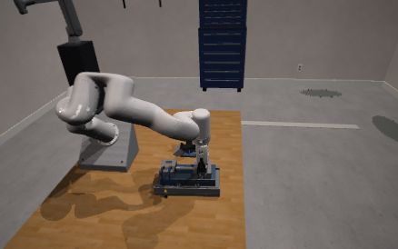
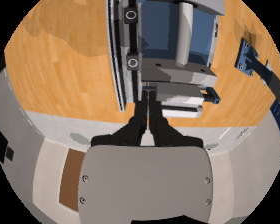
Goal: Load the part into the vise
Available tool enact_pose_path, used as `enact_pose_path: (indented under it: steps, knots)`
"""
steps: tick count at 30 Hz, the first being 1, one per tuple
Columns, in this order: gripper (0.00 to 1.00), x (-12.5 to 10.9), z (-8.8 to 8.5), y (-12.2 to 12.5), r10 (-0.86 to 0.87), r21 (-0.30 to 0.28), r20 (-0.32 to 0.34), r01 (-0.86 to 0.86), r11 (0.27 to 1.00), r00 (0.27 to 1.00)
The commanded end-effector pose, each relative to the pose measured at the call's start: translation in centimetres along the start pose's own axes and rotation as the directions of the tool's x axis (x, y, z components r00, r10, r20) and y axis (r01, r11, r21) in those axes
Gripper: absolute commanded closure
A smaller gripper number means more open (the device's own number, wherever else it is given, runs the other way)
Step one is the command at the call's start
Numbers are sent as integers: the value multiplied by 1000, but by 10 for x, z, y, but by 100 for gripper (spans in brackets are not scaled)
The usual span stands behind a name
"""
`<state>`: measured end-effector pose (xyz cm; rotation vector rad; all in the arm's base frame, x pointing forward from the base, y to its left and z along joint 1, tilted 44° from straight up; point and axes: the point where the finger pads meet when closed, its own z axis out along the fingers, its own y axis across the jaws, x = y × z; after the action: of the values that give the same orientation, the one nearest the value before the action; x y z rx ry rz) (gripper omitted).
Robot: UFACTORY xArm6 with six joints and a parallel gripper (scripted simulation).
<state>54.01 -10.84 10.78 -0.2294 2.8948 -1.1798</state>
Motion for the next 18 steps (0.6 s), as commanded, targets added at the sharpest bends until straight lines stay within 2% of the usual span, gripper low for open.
enact_pose_path:
  steps: [1, 18]
  knots:
    - [100, -2, -3, -15, 10, 5, 5, -10, 1000, 1000]
    - [100, -2, -3, -25, 10, 5, 5, -10, 1000, 1000]
